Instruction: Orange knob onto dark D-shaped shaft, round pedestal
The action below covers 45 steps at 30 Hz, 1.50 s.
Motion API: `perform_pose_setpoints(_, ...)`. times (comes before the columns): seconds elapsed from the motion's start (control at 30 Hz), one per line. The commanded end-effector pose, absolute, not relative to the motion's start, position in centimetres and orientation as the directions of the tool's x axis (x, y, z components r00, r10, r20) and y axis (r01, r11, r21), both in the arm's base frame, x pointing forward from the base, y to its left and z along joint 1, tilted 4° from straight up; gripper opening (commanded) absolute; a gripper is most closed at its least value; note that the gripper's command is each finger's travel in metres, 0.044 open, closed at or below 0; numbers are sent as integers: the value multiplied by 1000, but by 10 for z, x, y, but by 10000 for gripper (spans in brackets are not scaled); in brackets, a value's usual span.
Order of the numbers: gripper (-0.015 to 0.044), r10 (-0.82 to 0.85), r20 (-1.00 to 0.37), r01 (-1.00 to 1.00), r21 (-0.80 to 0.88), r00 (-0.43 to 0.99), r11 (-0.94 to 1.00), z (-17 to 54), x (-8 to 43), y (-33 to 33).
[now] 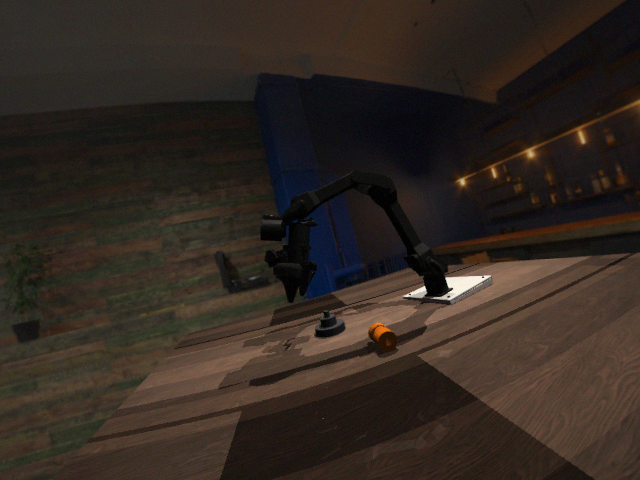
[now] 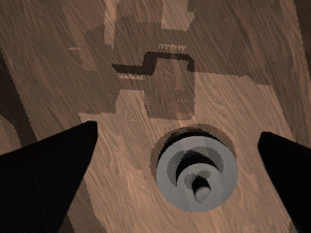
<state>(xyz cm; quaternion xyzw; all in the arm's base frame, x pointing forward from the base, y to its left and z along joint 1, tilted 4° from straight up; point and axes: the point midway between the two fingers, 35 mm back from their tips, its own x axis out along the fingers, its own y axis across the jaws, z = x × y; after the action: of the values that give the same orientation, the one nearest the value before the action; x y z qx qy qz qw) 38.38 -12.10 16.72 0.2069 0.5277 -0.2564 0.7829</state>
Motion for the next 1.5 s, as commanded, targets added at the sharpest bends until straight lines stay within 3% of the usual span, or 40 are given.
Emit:
perform_pose_setpoints(0.0,440,-142,-967,191,-101,213,976,145,378,-53)
perform_pose_setpoints(0.23,440,-135,-984,-412,-171,117,895,131,356,24)
perform_pose_setpoints(0.5,440,-185,-983,-913,-96,23,396,120,314,99)
perform_pose_setpoints(0.57,440,-193,-981,-941,-80,16,329,119,309,105)
perform_pose_setpoints(1.47,440,-193,-981,-941,-80,16,329,88,311,105)
